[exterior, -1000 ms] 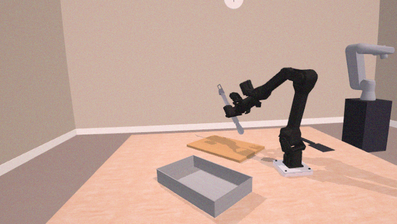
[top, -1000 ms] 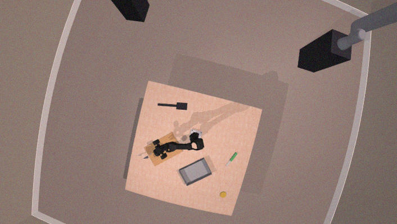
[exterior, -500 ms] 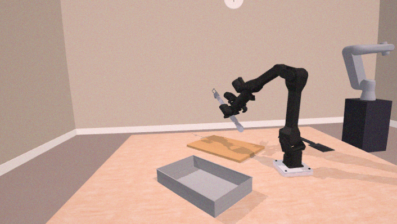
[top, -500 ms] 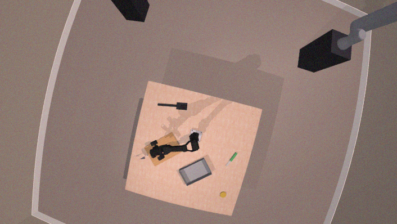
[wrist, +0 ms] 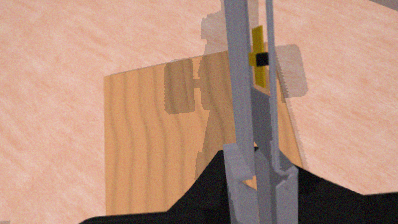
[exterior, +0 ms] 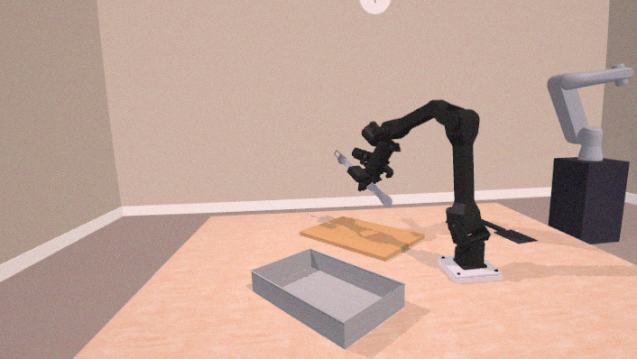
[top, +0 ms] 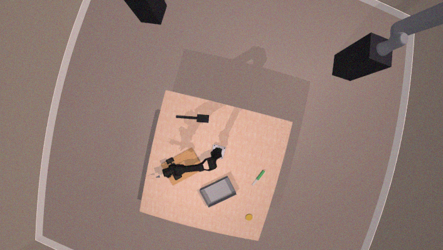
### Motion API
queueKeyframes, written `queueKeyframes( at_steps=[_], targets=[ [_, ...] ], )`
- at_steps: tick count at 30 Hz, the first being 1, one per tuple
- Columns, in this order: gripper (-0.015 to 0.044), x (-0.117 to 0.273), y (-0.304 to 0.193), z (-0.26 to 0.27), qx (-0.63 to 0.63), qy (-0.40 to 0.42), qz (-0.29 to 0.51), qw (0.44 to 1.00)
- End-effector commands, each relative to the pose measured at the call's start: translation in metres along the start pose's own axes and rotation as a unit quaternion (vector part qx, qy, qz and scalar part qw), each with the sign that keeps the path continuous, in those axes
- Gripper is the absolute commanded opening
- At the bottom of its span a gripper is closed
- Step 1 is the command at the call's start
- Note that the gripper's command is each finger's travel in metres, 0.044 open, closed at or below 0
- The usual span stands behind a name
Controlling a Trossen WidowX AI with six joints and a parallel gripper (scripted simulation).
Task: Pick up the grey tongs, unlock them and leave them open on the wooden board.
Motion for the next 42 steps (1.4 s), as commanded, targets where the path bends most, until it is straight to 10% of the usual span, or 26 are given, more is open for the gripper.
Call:
queueKeyframes(
  at_steps=[1,42],
  targets=[
    [-0.0150,0.000,0.005,0.001,0.004,-0.004,0.026,1.000],
    [-0.0150,0.015,0.006,0.012,0.030,-0.027,0.289,0.957]
  ],
)
Point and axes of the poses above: the point midway between the two fingers, 35 mm back from their tips, its own x axis back along the fingers, its own z axis across the jaws, y = z × x, the point moved 3 cm from there along x, back along the fingers, and after that the axes turned 3 degrees about -x, right-handed, at the moved point
